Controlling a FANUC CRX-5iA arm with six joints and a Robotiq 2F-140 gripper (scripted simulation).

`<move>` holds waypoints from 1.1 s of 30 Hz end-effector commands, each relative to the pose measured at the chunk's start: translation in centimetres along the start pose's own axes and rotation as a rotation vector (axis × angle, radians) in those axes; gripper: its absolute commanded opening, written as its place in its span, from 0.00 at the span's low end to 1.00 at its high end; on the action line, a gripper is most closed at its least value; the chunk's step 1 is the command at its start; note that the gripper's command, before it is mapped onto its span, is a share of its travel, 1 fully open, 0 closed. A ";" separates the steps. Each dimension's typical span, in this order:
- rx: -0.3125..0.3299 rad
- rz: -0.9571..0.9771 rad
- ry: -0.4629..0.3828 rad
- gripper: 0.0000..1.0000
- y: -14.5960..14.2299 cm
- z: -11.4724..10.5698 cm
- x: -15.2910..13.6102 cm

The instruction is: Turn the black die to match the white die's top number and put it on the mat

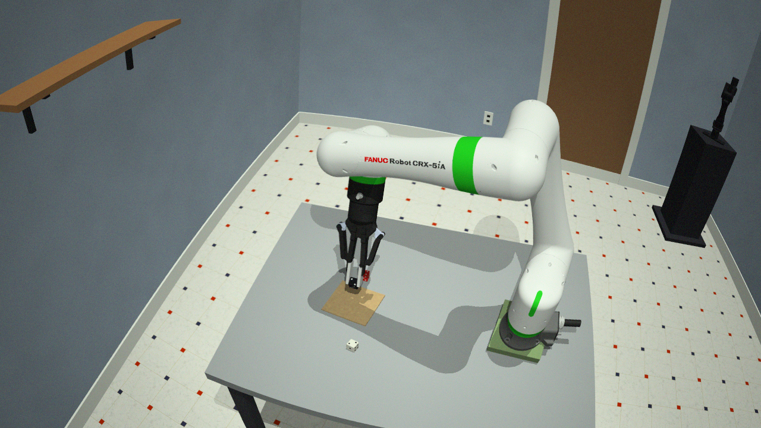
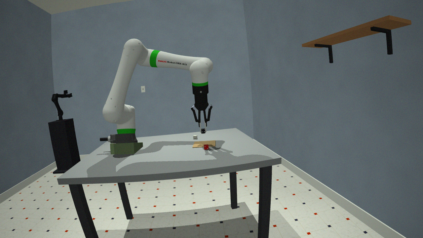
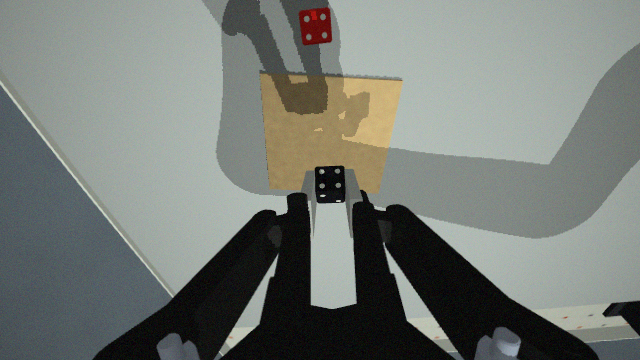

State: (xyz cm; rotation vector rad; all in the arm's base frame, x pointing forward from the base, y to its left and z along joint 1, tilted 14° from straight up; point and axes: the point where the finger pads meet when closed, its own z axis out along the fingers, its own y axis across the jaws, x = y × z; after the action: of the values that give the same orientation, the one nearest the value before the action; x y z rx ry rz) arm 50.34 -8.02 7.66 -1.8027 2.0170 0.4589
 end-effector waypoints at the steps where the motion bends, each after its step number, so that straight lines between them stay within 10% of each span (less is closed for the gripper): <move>1: -0.008 0.003 -0.061 0.13 0.1 0.2 0.1; 25: 0.001 -0.003 -0.497 0.13 -0.1 0.2 1.1; 33: 0.001 -0.003 -0.501 0.13 -0.1 0.3 1.5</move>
State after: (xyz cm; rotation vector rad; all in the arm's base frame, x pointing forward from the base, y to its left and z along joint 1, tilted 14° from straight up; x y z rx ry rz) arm 50.28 -9.18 6.66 -1.4989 1.6633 0.8141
